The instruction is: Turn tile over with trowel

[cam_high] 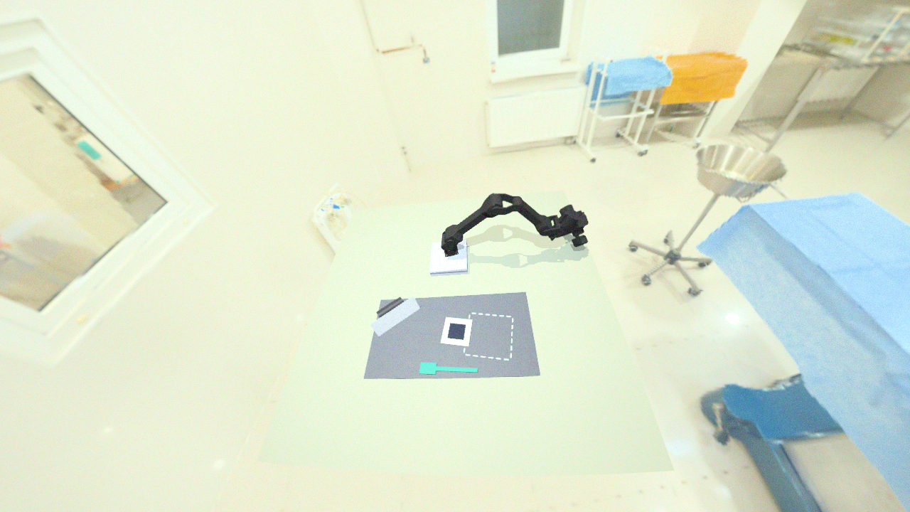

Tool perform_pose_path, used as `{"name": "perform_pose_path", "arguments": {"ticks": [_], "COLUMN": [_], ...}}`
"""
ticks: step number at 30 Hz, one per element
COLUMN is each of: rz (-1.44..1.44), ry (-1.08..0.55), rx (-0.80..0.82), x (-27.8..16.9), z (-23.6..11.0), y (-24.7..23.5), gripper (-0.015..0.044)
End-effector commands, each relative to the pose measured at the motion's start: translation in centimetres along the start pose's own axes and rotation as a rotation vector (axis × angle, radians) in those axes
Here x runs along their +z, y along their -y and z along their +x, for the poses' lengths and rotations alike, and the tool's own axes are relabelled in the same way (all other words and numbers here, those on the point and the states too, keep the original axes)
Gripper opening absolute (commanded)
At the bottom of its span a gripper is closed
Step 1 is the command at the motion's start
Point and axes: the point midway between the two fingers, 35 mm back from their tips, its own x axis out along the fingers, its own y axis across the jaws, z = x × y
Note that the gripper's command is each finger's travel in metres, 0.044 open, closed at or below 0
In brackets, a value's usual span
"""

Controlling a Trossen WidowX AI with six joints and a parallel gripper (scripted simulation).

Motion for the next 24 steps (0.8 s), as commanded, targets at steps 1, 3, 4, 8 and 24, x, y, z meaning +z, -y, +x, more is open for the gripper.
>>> {"name": "perform_pose_path", "arguments": {"ticks": [1, 3, 4, 8, 24], "rz": [-0.001, -0.005, -0.007, -0.009, 0.023], "ry": [0.015, 0.018, 0.018, 0.016, -0.082], "rx": [-0.138, -0.198, -0.228, -0.347, -0.765], "x": [2.2, 3.0, 3.3, 4.4, 4.0], "z": [-4.3, -6.3, -7.4, -12.0, -34.2], "y": [5.6, 8.1, 9.3, 13.8, 25.5], "gripper": [0.01, 0.01, 0.01, 0.01, 0.01]}}
